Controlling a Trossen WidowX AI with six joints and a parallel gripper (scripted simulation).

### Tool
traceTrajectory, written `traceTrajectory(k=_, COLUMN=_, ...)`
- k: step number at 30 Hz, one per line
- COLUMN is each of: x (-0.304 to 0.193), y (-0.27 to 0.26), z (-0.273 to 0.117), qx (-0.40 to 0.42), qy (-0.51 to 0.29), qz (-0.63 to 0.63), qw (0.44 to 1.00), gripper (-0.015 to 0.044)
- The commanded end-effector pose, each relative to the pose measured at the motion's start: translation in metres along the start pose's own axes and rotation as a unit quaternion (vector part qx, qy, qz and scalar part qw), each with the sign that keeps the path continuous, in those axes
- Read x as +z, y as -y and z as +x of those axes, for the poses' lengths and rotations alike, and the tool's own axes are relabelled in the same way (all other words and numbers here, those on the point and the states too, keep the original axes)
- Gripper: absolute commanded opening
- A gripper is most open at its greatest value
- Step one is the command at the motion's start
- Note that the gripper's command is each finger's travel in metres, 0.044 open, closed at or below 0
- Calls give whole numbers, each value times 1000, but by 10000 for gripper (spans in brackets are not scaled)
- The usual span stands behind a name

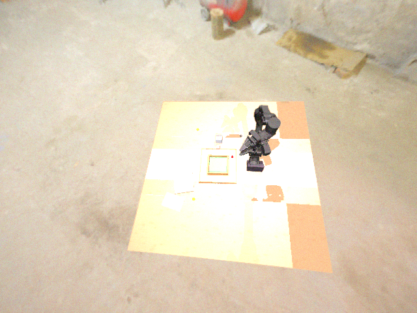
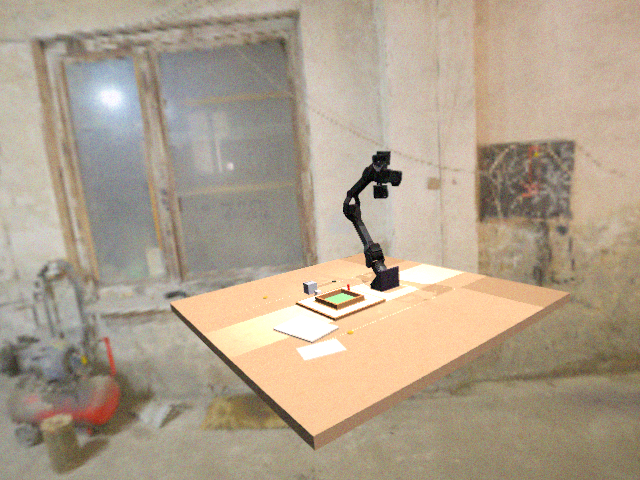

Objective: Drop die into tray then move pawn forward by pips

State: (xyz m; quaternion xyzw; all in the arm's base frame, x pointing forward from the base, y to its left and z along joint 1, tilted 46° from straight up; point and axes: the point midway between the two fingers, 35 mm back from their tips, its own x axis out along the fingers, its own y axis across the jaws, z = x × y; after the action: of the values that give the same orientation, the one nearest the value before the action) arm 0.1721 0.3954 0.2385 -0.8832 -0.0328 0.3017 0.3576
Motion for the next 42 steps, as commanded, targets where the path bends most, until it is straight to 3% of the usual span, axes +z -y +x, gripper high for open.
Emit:
traceTrajectory(k=1, x=-51, y=-35, z=41, qx=69, qy=-52, qz=101, qw=991, gripper=275)
traceTrajectory(k=9, x=-144, y=-116, z=89, qx=177, qy=-170, qz=282, qw=927, gripper=275)
traceTrajectory(k=18, x=-239, y=-232, z=92, qx=265, qy=-324, qz=465, qw=780, gripper=275)
traceTrajectory(k=25, x=-289, y=-326, z=59, qx=303, qy=-447, qz=575, qw=614, gripper=275)
traceTrajectory(k=32, x=-314, y=-421, z=-4, qx=305, qy=-586, qz=655, qw=366, gripper=275)
traceTrajectory(k=34, x=-315, y=-436, z=-17, qx=301, qy=-609, qz=661, qw=318, gripper=275)
traceTrajectory(k=42, x=-315, y=-438, z=-18, qx=301, qy=-612, qz=662, qw=312, gripper=275)
